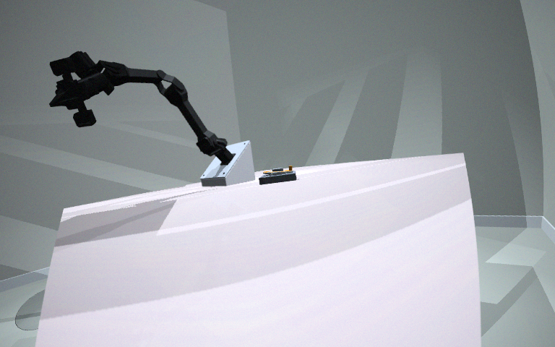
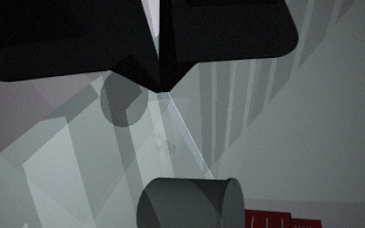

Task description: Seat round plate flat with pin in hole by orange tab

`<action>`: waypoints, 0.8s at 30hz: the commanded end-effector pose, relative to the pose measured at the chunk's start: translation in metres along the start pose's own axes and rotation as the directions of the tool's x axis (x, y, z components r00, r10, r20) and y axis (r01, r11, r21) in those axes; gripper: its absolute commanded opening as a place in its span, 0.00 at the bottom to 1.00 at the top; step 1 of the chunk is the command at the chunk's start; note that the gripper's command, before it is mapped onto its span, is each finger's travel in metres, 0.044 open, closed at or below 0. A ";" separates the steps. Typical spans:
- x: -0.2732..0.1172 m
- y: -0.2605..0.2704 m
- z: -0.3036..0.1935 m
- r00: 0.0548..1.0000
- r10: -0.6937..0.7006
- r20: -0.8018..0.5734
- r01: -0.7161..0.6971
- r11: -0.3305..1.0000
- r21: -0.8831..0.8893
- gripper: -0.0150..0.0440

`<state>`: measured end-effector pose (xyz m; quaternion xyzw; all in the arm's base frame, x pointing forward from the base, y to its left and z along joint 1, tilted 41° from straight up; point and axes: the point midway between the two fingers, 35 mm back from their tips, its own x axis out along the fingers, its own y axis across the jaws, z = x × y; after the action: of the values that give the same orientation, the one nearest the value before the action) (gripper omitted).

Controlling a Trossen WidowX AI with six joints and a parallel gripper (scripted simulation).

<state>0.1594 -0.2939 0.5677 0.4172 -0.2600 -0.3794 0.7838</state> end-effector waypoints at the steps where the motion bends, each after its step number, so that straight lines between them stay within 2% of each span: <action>1: 0.035 -0.028 -0.061 0.984 -0.083 -0.159 0.082 0.997 -0.012 0.25; 4: 0.049 -0.042 -0.094 0.964 -0.133 -0.231 0.128 0.991 -0.034 0.25; 7: 0.067 -0.068 -0.162 0.906 -0.227 -0.357 0.202 0.974 -0.107 0.25; 13: 0.069 -0.100 -0.259 0.791 -0.356 -0.498 0.255 0.931 -0.260 0.25; 18: 0.044 -0.133 -0.363 0.635 -0.500 -0.589 0.230 0.850 -0.473 0.25; 20: 0.037 -0.138 -0.378 0.610 -0.520 -0.598 0.216 0.835 -0.507 0.25; 24: -0.008 -0.167 -0.454 0.480 -0.639 -0.601 0.103 0.721 -0.685 0.25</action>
<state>0.4128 -0.1766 0.2290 0.3841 0.2877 -0.3824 0.7896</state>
